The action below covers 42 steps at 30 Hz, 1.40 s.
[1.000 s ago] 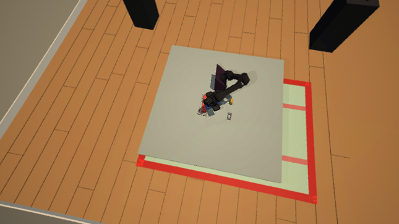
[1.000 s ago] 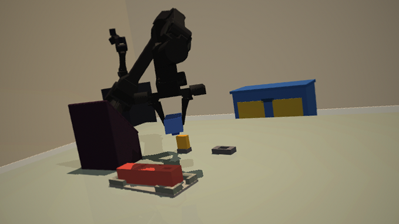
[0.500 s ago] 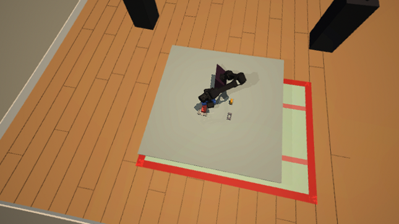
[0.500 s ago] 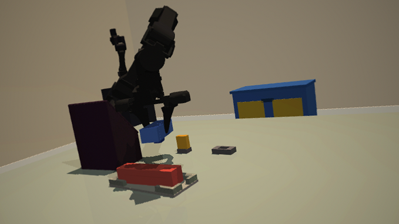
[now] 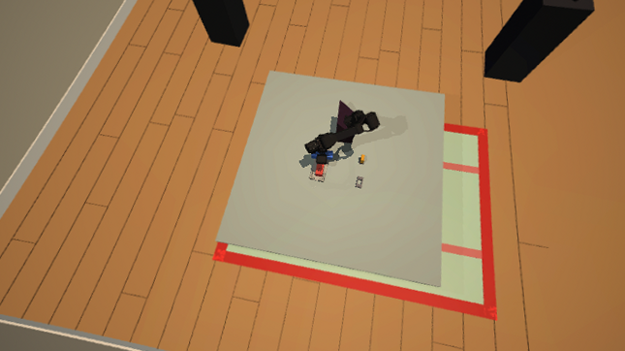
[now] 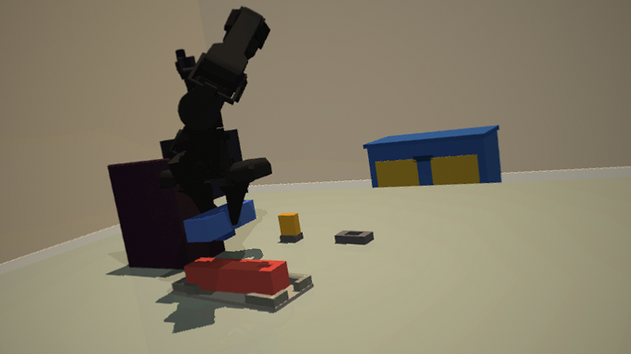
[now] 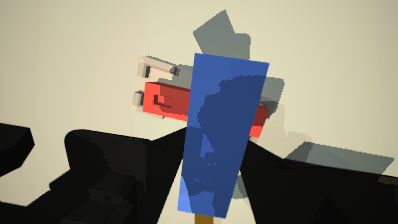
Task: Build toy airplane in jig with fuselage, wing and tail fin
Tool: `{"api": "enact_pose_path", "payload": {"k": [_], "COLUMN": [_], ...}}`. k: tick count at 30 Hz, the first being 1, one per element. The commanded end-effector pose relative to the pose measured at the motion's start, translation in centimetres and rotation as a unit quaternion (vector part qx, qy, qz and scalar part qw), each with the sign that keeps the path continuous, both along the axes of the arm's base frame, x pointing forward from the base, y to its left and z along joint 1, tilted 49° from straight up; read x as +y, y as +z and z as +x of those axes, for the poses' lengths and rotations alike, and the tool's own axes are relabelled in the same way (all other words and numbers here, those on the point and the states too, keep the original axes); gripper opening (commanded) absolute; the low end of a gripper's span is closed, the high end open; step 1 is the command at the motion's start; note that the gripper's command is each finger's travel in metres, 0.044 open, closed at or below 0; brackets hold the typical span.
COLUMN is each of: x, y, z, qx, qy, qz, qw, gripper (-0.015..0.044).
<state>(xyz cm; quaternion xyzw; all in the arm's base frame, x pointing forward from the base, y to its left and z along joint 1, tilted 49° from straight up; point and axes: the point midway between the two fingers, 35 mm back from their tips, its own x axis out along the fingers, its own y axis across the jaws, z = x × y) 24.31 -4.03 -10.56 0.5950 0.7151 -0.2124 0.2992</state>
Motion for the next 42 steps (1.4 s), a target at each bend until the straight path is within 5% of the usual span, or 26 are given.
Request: {"api": "enact_pose_path", "payload": {"k": [1, 10, 42], "x": [-0.12, -0.12, 0.29], "y": [-0.89, -0.92, -1.39], "z": [-1.31, -1.36, -1.56], "qx": [0.032, 0.033, 0.033], "qy": [-0.022, -0.023, -0.023], "qz": [0.001, 0.001, 0.001], "qw": [0.999, 0.999, 0.999], "gripper": [0.0, 0.0195, 0.0195]}}
